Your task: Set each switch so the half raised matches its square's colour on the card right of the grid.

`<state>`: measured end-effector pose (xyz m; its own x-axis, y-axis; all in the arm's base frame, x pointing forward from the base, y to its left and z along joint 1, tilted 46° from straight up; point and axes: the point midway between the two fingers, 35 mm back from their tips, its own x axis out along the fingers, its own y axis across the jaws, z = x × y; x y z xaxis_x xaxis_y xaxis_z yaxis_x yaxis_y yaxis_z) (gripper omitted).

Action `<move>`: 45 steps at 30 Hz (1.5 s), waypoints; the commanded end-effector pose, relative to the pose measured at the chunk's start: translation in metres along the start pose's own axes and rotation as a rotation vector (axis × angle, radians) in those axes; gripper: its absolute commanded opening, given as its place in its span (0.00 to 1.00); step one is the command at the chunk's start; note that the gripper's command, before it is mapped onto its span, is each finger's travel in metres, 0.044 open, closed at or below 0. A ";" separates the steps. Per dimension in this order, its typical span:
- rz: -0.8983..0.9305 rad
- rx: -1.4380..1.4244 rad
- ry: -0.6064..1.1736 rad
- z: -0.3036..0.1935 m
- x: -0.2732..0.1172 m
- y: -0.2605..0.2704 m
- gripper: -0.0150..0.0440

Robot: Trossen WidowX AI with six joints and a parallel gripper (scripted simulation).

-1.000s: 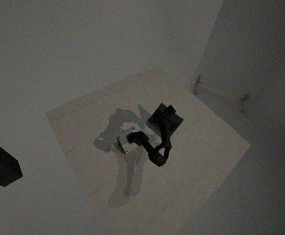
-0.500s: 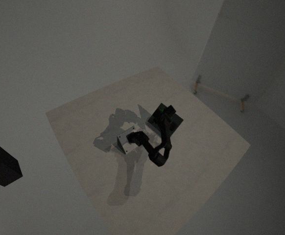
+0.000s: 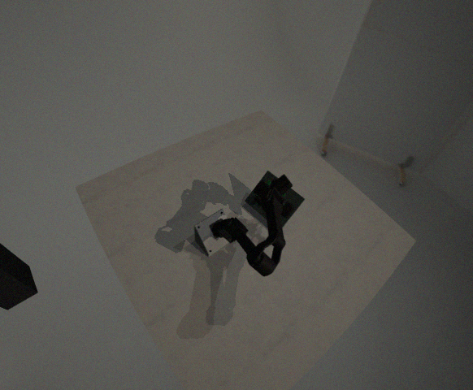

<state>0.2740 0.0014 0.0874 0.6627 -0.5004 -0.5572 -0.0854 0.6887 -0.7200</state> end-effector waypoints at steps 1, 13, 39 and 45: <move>0.003 -0.002 -0.001 0.000 0.001 0.001 0.25; 0.003 -0.002 -0.001 0.000 0.003 0.001 0.25; 0.007 -0.004 -0.024 -0.004 -0.061 0.001 0.25; 0.007 -0.005 -0.023 -0.043 -0.060 0.001 0.25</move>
<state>0.2153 0.0195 0.1113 0.6811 -0.4793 -0.5535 -0.0937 0.6927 -0.7151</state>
